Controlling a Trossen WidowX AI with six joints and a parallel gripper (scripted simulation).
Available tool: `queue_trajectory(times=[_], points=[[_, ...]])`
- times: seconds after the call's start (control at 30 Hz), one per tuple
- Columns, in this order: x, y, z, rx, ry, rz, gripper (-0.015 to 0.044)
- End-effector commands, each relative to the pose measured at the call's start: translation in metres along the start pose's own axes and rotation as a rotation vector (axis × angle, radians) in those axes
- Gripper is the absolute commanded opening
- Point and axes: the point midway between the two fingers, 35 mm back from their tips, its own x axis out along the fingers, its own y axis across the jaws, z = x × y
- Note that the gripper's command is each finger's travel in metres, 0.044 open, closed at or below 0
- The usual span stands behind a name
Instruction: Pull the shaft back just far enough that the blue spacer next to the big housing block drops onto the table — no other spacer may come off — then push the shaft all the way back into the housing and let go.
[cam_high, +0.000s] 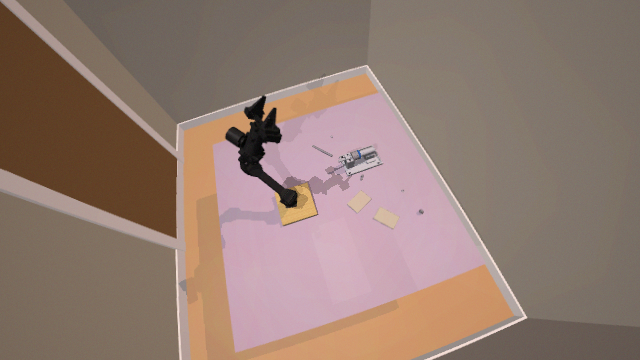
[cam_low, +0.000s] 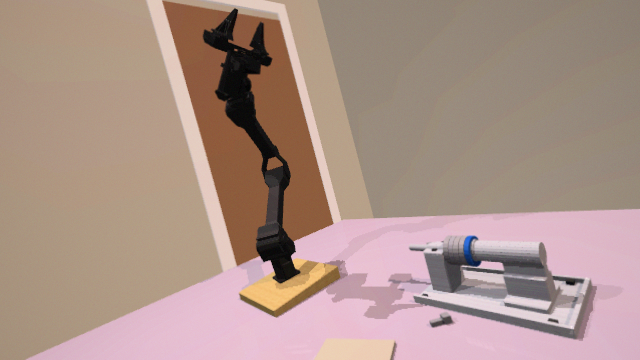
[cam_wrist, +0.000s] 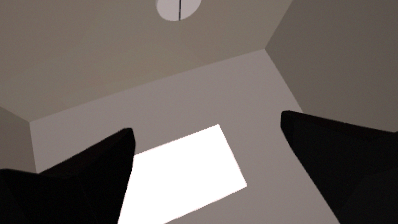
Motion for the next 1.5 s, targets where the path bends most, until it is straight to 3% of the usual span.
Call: queue_trajectory(times=[0.0, 0.3, 0.53, 0.77, 1.13, 1.47], points=[[0.0, 0.001, 0.0, 0.008, 0.0, 0.0, 0.0426], [0.0, 0.07, 0.041, 0.591, 0.04, 0.078, 0.044], [-0.001, 0.131, 0.13, 1.189, 0.076, 0.26, 0.044], [-0.002, 0.147, 0.219, 1.633, 0.087, 0.429, 0.044], [-0.029, 0.102, 0.388, 2.28, 0.102, 0.868, 0.044], [-0.109, 0.009, 0.511, 2.573, 0.197, 1.424, 0.044]])
